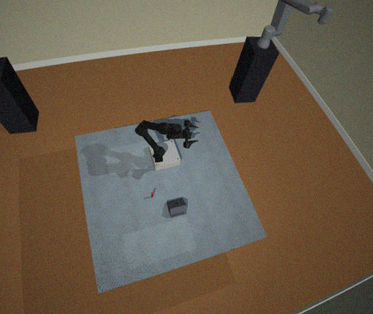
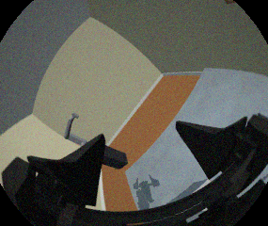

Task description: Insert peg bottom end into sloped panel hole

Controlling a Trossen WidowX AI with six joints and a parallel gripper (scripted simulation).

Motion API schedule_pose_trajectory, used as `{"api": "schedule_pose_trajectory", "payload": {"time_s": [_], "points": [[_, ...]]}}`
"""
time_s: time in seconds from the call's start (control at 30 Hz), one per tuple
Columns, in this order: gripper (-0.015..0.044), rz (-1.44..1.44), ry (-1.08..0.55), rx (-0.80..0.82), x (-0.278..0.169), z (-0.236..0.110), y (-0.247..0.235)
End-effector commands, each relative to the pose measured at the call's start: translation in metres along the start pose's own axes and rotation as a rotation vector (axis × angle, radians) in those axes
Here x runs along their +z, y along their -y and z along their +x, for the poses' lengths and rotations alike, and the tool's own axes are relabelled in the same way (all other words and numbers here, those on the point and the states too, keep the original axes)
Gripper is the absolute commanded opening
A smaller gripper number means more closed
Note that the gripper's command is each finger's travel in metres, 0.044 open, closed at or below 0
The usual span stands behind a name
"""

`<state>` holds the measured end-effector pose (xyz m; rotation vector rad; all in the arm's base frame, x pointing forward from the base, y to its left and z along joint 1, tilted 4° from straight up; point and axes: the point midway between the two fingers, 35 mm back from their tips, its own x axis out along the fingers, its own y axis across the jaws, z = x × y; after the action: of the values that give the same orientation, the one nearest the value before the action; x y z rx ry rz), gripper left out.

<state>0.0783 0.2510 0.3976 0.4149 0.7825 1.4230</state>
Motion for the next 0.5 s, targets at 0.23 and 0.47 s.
{"api": "schedule_pose_trajectory", "payload": {"time_s": [0.23, 0.47], "points": [[0.044, -0.025, 0.03, -0.238, 0.02, 0.008, 0.074], [0.044, -0.032, 0.028, -0.38, 0.028, 0.004, 0.12]]}}
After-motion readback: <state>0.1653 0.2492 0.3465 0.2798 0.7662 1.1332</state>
